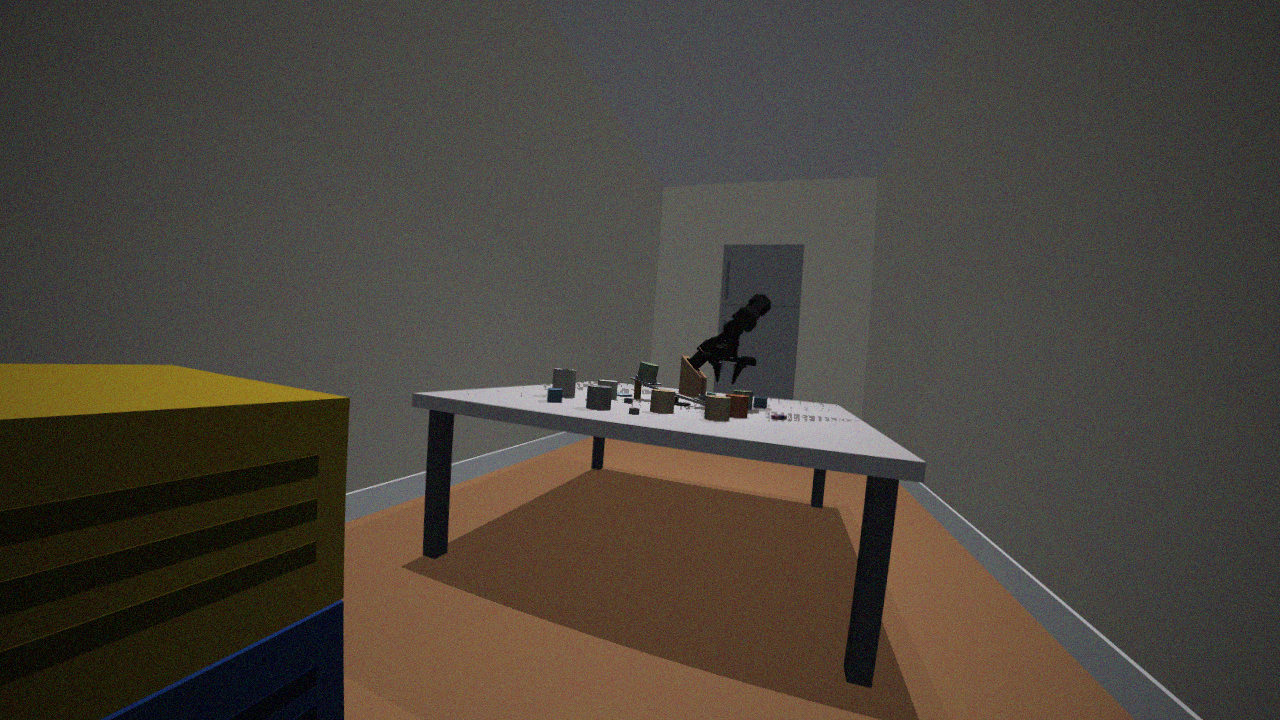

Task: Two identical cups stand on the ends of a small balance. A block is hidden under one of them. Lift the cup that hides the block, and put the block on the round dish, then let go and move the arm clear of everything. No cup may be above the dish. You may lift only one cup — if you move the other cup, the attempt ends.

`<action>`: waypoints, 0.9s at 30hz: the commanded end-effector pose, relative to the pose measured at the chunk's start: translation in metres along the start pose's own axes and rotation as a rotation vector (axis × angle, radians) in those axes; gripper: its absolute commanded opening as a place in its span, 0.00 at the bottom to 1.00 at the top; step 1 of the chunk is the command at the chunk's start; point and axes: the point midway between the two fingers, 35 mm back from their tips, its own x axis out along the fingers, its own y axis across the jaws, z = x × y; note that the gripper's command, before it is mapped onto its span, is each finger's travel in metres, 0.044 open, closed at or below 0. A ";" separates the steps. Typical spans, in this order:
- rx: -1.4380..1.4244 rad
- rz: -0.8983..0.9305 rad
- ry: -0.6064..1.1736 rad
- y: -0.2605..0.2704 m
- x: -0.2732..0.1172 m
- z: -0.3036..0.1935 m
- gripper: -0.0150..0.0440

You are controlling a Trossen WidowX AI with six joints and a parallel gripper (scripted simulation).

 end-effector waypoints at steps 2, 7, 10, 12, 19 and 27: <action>0.202 0.006 0.006 -0.004 0.000 0.010 0.69; 0.376 0.009 0.014 -0.009 0.001 0.017 0.69; 0.480 0.010 0.018 -0.012 0.002 0.021 0.69; 0.549 0.011 0.022 -0.014 0.002 0.024 0.69; 0.792 0.012 0.036 -0.021 0.004 0.034 0.69; 1.070 0.012 0.054 -0.029 0.006 0.045 0.69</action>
